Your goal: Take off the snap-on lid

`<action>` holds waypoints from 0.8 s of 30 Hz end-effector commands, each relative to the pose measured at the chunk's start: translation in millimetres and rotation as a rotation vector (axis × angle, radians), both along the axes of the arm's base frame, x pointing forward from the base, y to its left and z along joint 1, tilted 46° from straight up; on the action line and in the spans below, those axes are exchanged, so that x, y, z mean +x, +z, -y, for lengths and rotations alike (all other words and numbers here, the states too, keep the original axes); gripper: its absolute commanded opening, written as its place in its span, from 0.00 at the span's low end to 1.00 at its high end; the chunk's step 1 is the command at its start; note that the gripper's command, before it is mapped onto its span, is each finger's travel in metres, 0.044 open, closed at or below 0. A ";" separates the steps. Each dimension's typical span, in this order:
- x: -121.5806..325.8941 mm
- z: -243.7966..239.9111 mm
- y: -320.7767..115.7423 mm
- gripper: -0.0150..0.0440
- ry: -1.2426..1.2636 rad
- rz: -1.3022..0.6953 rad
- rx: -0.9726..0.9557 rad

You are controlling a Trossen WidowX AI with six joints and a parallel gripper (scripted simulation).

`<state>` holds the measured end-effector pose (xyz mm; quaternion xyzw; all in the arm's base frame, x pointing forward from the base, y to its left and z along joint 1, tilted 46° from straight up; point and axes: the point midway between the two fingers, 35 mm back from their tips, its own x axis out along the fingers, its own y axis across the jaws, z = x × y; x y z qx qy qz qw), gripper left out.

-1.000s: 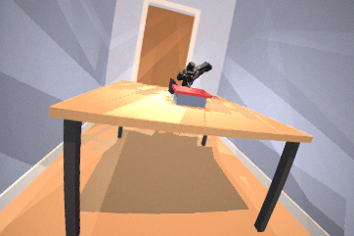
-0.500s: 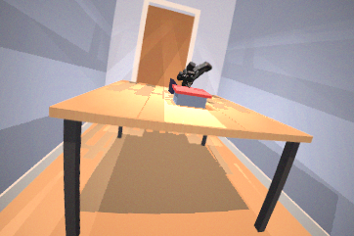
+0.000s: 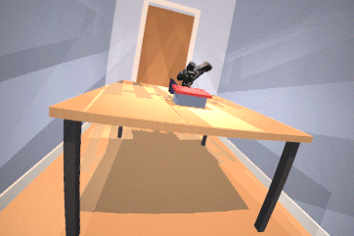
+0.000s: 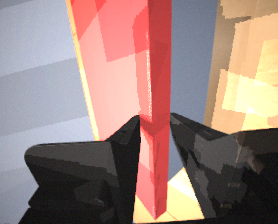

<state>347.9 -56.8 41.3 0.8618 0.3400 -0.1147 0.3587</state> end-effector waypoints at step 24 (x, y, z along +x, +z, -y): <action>3.7 16.2 16.0 0.25 -0.004 -0.001 -0.001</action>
